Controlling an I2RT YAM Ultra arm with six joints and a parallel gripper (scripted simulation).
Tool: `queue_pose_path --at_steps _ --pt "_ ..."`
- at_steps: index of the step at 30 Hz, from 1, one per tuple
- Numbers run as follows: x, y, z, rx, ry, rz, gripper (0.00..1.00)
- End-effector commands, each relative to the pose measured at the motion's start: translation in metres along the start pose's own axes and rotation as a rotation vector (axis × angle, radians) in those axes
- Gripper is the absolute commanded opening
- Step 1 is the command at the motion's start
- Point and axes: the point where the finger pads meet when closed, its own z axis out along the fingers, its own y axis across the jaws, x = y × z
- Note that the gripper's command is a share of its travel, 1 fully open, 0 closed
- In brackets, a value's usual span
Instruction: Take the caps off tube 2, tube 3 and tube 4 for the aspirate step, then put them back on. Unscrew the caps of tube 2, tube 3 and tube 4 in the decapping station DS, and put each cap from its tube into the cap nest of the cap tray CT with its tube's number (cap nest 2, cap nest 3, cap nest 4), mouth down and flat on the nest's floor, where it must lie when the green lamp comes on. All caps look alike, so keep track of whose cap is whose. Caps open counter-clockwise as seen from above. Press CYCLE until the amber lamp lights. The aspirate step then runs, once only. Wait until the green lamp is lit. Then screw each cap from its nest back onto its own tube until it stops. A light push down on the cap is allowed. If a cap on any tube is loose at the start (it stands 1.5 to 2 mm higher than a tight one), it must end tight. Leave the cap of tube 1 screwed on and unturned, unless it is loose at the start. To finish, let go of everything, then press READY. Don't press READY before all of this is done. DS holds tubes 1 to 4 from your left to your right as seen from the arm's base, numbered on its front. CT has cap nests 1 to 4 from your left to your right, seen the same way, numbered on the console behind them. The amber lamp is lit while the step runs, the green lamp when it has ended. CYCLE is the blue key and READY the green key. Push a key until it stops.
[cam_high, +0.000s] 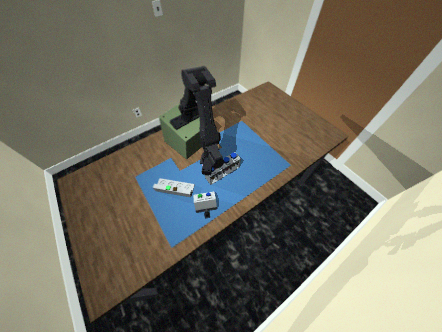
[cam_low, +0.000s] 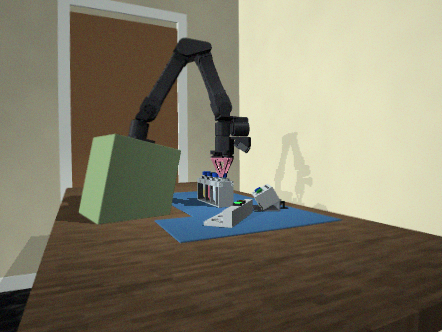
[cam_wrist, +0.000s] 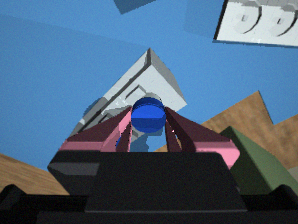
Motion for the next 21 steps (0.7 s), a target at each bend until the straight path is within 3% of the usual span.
queue_pose_path --at_steps 1,15,17,21 --pt "-0.0037 0.0024 -0.0039 -0.011 -0.012 0.192 0.00" --pt "-0.0036 0.0024 -0.0034 -0.014 -0.008 0.892 0.00" --pt "-0.0036 0.0024 -0.0034 -0.014 -0.008 0.892 0.00" --pt "-0.0036 0.0024 -0.0033 -0.015 -0.007 1.092 0.00"
